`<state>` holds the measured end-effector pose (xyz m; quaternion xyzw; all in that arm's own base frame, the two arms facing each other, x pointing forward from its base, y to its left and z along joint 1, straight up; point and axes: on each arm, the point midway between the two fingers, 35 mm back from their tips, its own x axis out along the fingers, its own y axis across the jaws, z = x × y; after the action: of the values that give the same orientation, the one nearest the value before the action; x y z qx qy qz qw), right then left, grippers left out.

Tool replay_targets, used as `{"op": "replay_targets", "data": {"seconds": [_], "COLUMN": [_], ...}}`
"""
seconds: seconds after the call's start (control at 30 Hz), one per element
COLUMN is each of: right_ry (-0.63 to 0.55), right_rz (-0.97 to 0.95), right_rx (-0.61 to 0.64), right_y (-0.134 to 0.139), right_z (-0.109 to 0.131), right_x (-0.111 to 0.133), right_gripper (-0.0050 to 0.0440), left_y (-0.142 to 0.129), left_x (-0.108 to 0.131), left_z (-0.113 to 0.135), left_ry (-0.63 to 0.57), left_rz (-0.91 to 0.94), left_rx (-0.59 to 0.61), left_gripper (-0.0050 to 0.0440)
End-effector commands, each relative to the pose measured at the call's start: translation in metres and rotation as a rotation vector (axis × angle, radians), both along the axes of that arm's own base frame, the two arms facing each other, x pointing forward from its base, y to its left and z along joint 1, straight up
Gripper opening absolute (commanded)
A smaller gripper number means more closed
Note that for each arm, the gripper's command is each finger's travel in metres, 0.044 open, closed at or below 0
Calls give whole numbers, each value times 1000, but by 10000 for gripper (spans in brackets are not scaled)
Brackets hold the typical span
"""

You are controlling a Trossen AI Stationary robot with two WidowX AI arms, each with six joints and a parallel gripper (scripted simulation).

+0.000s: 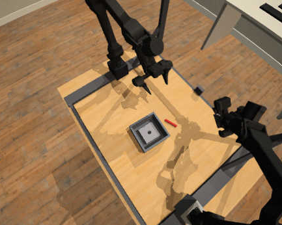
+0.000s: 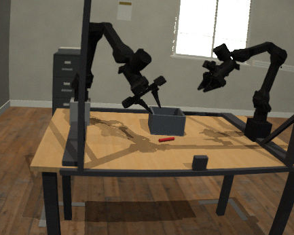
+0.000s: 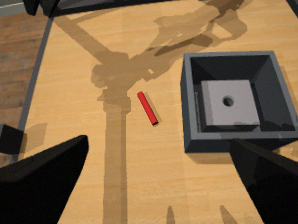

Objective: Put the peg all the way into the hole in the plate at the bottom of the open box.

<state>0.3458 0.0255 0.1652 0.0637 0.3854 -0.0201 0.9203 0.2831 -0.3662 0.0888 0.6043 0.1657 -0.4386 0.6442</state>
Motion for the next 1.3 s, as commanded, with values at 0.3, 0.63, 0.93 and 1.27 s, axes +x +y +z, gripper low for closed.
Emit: {"op": "replay_targets", "data": {"seconds": [0.3, 0.63, 0.93, 1.27], "right_ry": [-224, -256, -257, -260], "right_rz": [163, 198, 194, 194], "right_rx": [-75, -99, -98, -98], "right_y": [0, 1, 1, 1], "right_z": [3, -3, -1, 0], "right_x": [-48, -58, -56, -56], "right_gripper": [440, 440, 440, 440], "left_y": [30, 76, 101, 109], "left_x": [26, 38, 50, 63], "left_z": [-60, -114, -128, -119], "left_ry": [-105, -70, -19, -4], "left_rz": [-280, -583, -701, -680], "left_rx": [479, 890, 1029, 1013], "left_gripper": [170, 170, 170, 170]}}
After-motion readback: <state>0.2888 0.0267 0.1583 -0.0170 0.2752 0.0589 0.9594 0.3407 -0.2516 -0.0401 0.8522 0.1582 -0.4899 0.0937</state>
